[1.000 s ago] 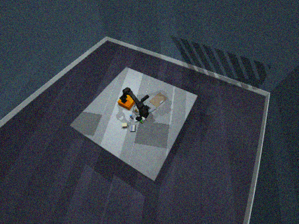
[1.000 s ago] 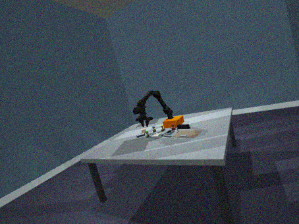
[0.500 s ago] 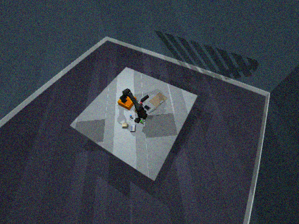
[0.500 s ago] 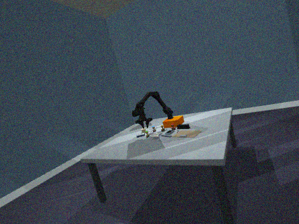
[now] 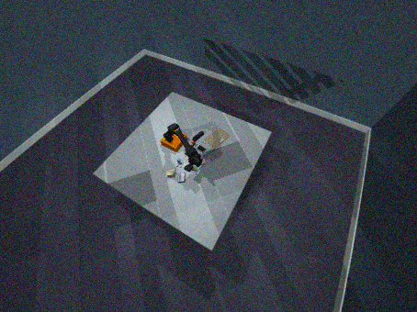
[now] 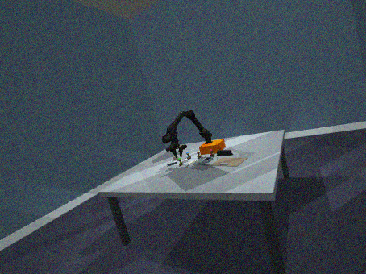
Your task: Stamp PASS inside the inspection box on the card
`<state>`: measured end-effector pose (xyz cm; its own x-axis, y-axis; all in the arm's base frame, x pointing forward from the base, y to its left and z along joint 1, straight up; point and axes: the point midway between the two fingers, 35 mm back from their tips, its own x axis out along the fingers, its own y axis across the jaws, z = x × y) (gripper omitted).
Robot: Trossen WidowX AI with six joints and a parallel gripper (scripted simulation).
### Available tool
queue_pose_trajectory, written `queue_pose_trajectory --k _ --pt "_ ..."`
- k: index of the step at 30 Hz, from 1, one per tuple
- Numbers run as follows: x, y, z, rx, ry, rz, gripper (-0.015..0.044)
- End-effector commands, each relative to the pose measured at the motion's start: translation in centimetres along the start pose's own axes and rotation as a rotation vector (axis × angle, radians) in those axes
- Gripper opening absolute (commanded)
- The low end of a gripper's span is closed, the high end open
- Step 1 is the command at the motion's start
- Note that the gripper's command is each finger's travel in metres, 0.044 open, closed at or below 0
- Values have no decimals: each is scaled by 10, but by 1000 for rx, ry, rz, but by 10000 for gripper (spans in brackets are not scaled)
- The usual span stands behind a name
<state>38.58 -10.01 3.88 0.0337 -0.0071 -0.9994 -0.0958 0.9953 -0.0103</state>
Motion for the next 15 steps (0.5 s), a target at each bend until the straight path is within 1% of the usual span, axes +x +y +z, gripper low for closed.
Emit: queue_pose_trajectory --k 1,15 --pt "9 1 0 -6 2 7 221" --pt "32 1 -1 -6 2 7 221"
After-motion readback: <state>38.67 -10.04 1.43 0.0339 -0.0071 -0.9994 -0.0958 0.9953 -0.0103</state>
